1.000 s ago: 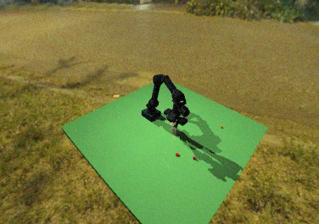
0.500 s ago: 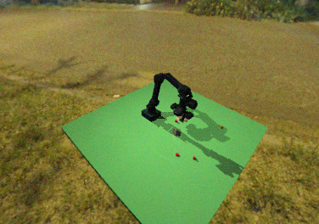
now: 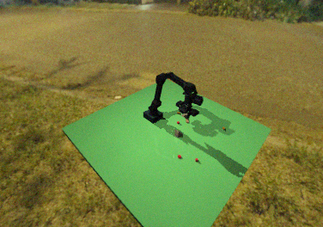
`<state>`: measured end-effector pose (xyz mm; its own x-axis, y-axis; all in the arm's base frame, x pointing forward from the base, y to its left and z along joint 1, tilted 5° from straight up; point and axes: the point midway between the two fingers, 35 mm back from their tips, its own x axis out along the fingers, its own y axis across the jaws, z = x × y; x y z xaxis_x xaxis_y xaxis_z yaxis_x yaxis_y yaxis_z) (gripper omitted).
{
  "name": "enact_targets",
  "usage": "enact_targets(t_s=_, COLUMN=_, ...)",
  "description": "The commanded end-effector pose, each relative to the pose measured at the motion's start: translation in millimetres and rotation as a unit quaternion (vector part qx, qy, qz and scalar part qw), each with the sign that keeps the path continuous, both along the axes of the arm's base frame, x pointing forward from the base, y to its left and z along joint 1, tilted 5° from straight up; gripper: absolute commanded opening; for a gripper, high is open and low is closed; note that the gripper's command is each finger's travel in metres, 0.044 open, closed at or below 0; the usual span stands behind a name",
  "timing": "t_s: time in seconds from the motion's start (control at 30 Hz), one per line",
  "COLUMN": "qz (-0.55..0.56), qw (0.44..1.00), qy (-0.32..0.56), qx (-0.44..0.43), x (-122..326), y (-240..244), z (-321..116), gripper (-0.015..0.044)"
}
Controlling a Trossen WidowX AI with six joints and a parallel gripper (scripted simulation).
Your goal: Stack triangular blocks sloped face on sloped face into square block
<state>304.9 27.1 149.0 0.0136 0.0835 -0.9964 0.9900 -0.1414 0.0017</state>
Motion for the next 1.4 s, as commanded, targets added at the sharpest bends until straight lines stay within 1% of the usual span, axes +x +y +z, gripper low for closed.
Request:
enact_targets(t_s=0.0, qz=-0.002, qw=1.000, qy=-0.002, qx=0.001, x=0, y=-2, z=-11, gripper=0.0000)
enact_targets(t_s=0.43, qz=-0.002, qw=1.000, qy=-0.001, qx=0.001, x=-4, y=-20, z=-69, gripper=0.0000)
enact_targets(t_s=0.63, qz=-0.002, qw=1.000, qy=-0.001, qx=0.000, x=-4, y=-22, z=-74, gripper=0.0000)
enact_targets(t_s=0.83, qz=-0.002, qw=1.000, qy=-0.001, qx=0.000, x=-5, y=-29, z=-98, gripper=0.0000)
enact_targets(t_s=1.37, qz=-0.004, qw=1.000, qy=-0.002, qx=-0.001, x=-5, y=-30, z=-101, gripper=0.0000)
